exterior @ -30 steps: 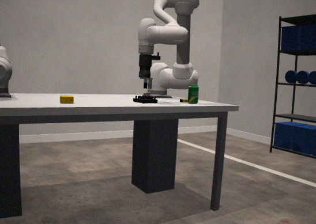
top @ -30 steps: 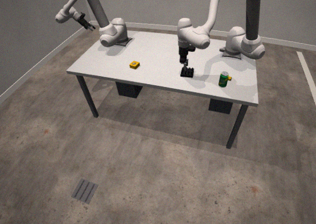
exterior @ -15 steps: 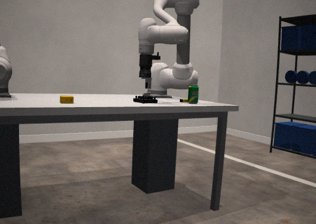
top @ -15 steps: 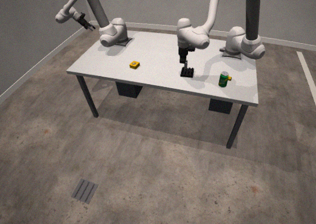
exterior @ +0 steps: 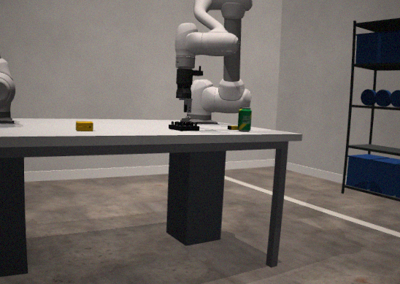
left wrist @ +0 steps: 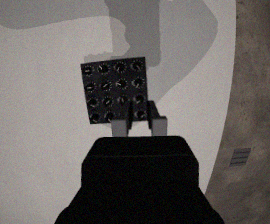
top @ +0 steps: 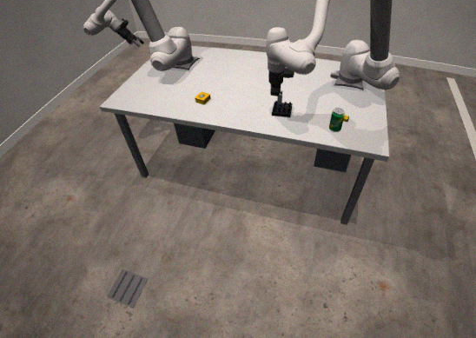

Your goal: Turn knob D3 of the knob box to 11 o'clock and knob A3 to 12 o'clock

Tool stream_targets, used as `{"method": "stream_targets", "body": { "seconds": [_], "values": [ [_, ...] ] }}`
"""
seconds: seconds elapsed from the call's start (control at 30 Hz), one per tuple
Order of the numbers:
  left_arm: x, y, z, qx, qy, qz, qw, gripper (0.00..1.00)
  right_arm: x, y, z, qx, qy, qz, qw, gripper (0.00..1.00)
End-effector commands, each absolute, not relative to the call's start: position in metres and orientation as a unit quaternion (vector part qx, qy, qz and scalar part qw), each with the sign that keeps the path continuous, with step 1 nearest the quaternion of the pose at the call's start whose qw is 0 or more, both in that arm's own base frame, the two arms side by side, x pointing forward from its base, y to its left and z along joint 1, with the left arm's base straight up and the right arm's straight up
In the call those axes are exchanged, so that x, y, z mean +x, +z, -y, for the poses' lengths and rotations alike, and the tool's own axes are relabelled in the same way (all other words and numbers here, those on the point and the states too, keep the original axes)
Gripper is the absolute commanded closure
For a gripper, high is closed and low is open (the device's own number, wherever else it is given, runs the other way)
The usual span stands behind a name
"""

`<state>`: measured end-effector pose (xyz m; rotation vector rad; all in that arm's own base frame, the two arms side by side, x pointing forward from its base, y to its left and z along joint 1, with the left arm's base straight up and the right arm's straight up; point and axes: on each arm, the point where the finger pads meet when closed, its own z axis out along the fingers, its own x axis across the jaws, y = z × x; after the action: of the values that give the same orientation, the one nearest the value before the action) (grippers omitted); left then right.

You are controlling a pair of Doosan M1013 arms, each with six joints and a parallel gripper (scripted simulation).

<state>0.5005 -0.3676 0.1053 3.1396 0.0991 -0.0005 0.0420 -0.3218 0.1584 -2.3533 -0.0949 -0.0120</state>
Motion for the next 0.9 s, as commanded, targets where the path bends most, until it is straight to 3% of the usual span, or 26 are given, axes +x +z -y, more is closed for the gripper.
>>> {"method": "stream_targets", "body": {
  "seconds": [0.0, 0.87],
  "values": [
    [0.5009, 0.106, 0.3678, 1.0, 0.0, -0.031, 0.001, 0.54, 0.0421, 0.1588, 0.3221, -0.923, -0.005, 0.037, 0.383, 0.0],
    [0.5008, 0.0986, 0.3679, 0.999, 0.001, -0.032, 0.0, 0.54, 0.0421, 0.1588, 0.3221, -0.923, -0.005, 0.037, 0.383, 0.0]
  ]
}}
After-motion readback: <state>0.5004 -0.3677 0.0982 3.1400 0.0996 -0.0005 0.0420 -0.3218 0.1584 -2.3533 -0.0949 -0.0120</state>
